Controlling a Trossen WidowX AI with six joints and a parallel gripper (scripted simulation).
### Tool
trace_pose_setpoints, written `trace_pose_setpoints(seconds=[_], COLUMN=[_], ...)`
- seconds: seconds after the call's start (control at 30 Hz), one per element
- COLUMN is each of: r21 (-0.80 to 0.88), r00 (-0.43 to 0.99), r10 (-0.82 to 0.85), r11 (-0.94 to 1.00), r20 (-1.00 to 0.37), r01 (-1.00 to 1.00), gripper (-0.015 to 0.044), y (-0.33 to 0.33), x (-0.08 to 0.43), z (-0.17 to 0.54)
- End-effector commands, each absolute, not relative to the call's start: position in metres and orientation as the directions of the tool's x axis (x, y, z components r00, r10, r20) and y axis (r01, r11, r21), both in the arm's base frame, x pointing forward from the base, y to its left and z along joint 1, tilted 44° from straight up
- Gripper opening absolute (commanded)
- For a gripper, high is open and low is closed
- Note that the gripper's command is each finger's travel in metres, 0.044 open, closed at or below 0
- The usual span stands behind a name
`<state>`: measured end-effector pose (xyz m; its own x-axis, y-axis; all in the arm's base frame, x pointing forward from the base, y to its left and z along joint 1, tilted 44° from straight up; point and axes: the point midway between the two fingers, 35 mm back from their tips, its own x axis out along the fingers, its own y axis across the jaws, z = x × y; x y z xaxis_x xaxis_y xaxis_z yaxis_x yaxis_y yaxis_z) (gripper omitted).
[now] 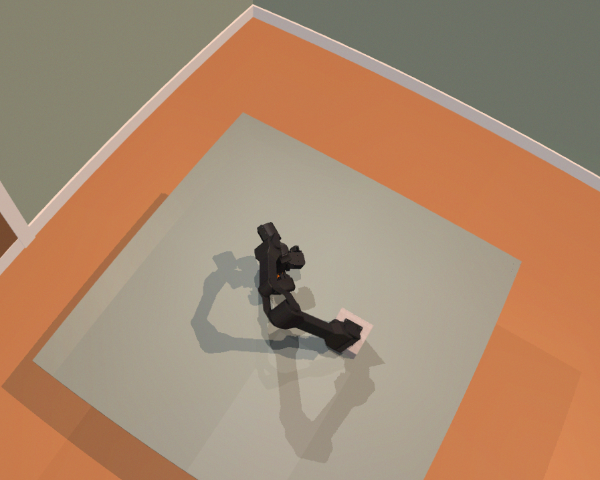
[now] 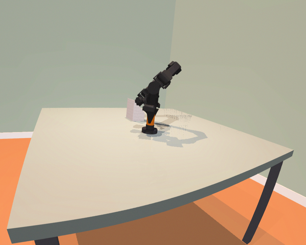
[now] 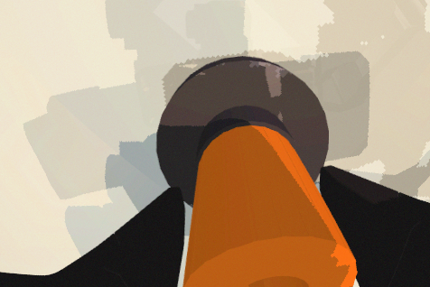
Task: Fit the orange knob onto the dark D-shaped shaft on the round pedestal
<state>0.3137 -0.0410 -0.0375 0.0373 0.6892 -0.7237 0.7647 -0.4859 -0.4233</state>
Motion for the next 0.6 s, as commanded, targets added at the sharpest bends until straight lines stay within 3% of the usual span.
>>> trace_pose_setpoints(seconds=[0.0,0.13,0.33,0.57], r21=[-0.424,-0.424,-0.423,-0.423], r00=[0.037,0.037,0.037,0.036], r10=[0.689,0.689,0.689,0.687], r11=[-0.485,-0.485,-0.486,-0.487], r20=[-0.724,-0.724,-0.724,-0.726], r01=[0.765,0.765,0.765,0.764], gripper=[0.0341,0.0440,0.0440,0.0440], y=[-0.041,-0.041,-0.043,-0.106], x=[0.314,0.314,0.314,0.311], z=[-0.037,-0.037,-0.036,0.029])
